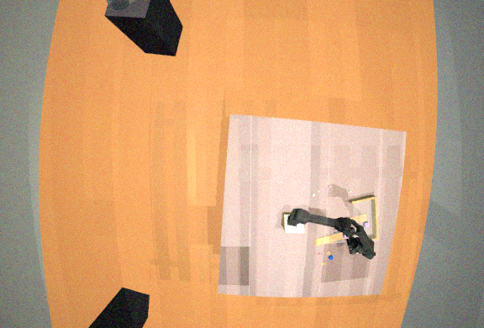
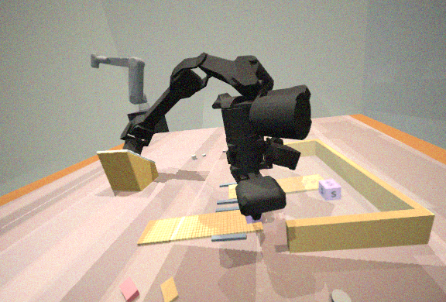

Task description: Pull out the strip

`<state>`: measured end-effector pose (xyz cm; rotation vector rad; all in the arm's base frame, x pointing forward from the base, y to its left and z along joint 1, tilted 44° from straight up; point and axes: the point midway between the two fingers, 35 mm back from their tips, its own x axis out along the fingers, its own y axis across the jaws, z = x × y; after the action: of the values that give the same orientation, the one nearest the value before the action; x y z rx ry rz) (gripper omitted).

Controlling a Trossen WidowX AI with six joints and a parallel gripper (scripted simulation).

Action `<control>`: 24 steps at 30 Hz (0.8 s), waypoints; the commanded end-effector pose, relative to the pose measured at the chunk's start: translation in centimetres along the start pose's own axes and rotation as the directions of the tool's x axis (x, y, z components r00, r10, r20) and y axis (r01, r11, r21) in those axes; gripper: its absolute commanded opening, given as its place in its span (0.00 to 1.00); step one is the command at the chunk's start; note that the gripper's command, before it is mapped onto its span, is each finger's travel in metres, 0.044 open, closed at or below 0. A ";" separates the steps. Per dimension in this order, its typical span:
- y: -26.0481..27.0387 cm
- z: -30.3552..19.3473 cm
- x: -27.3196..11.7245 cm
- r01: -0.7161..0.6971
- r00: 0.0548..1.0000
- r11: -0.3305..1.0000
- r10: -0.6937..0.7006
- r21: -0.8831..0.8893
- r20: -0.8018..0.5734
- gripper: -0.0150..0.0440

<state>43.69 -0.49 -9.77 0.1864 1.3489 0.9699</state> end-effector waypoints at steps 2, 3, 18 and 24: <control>0.0 -0.3 1.1 -0.009 1.000 1.000 0.009 0.013 -0.001 0.68; 0.0 -0.3 1.2 -0.009 1.000 1.000 0.009 0.013 -0.001 0.68; 0.1 -0.1 1.2 -0.004 1.000 1.000 0.004 0.002 -0.002 0.47; 0.1 -0.1 1.2 -0.004 1.000 1.000 0.004 0.002 -0.002 0.30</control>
<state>43.45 0.34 -10.67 0.1899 1.3523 0.9718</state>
